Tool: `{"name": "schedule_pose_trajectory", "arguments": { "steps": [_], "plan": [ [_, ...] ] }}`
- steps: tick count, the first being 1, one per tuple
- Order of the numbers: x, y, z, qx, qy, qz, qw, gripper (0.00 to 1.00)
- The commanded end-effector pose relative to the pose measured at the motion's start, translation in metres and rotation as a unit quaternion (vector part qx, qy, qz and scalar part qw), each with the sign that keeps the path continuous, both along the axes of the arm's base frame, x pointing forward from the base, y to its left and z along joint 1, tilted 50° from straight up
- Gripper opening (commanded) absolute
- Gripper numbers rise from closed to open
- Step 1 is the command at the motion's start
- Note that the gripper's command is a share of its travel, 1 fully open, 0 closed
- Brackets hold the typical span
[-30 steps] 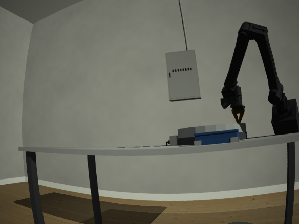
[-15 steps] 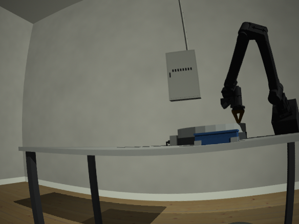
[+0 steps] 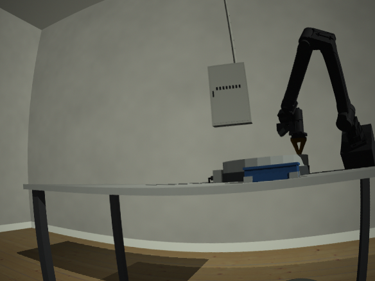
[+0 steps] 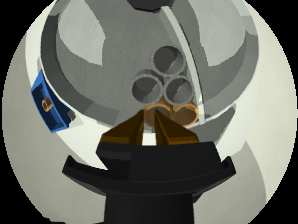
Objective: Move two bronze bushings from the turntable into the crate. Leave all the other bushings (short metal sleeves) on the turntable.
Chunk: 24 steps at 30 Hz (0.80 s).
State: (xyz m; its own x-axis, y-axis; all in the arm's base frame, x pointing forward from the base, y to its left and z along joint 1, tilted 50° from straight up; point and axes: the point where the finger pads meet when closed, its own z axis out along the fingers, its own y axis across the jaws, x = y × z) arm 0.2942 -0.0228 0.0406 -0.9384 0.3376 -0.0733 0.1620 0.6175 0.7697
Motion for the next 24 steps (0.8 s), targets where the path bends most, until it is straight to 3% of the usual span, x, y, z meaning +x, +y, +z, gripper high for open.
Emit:
{"name": "schedule_pose_trajectory", "arguments": {
  "steps": [1,18,19,24],
  "plan": [
    [-0.005,0.018,-0.013,0.002,0.016,0.022,1.0,0.14],
    [-0.005,0.018,-0.013,0.002,0.016,0.022,1.0,0.14],
    [0.007,-0.005,0.004,-0.005,-0.007,0.0,1.0,0.14],
    [0.007,-0.021,0.012,-0.005,0.002,0.012,1.0,0.14]
  ]
}}
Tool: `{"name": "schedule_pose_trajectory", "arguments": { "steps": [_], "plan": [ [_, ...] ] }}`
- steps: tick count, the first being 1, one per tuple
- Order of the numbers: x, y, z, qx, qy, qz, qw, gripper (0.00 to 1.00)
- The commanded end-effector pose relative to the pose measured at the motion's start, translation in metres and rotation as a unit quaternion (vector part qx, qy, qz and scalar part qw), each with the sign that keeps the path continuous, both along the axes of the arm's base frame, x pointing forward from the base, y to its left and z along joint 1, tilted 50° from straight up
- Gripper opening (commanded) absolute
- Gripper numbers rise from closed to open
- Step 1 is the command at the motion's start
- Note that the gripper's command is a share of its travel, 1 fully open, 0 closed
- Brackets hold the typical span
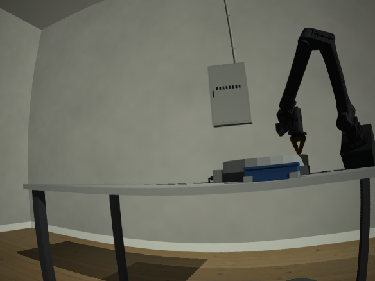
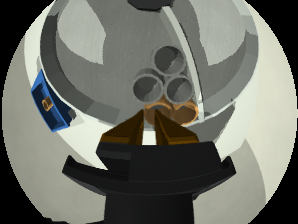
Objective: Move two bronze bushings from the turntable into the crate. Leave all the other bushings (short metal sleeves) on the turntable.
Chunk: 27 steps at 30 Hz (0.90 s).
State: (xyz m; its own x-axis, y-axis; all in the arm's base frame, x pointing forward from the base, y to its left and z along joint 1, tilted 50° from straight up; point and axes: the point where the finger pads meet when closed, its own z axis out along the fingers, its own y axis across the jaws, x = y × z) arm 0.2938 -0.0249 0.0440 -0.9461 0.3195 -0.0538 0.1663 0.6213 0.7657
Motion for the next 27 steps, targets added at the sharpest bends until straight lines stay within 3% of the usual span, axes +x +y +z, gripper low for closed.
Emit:
{"name": "schedule_pose_trajectory", "arguments": {
  "steps": [1,4,8,27],
  "plan": [
    [0.006,-0.024,0.013,-0.005,-0.009,0.003,1.0,0.14],
    [0.004,-0.032,0.024,-0.012,-0.018,0.003,1.0,0.14],
    [-0.008,-0.02,0.013,0.005,0.003,0.007,1.0,0.14],
    [-0.005,-0.016,0.013,0.002,-0.002,0.016,1.0,0.14]
  ]
}}
